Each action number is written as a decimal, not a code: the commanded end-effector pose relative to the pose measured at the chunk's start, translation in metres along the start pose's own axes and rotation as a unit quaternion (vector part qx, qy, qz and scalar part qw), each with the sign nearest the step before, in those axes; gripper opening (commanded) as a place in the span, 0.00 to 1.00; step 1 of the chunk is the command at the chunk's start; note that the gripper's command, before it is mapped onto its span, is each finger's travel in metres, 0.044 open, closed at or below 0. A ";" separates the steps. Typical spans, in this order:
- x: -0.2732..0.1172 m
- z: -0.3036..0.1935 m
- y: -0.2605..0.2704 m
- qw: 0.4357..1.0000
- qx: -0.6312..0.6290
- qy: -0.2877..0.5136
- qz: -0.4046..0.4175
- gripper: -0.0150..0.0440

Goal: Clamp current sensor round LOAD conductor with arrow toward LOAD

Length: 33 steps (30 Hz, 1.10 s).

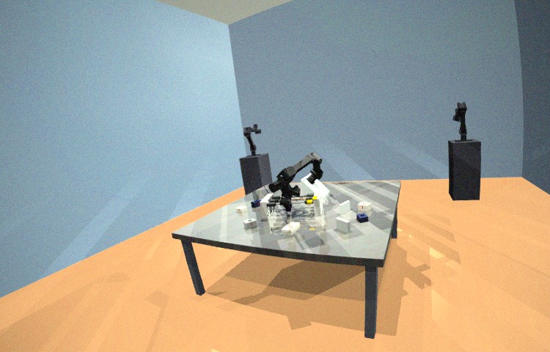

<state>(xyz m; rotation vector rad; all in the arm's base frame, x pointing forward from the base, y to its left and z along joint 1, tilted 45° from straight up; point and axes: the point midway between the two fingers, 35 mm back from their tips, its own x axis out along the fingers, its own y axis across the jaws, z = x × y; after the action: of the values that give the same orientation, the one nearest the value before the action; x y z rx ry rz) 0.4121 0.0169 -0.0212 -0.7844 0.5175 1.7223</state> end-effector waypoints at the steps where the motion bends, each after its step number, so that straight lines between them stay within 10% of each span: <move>1: -0.001 0.000 0.000 1.000 0.001 0.000 -0.001 0.25; 33: -0.013 -0.001 0.003 0.995 0.002 0.002 -0.101 0.25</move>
<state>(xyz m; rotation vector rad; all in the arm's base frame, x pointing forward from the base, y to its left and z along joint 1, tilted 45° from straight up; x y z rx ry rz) 0.4106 0.0177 -0.0146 -0.8048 0.4150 1.5606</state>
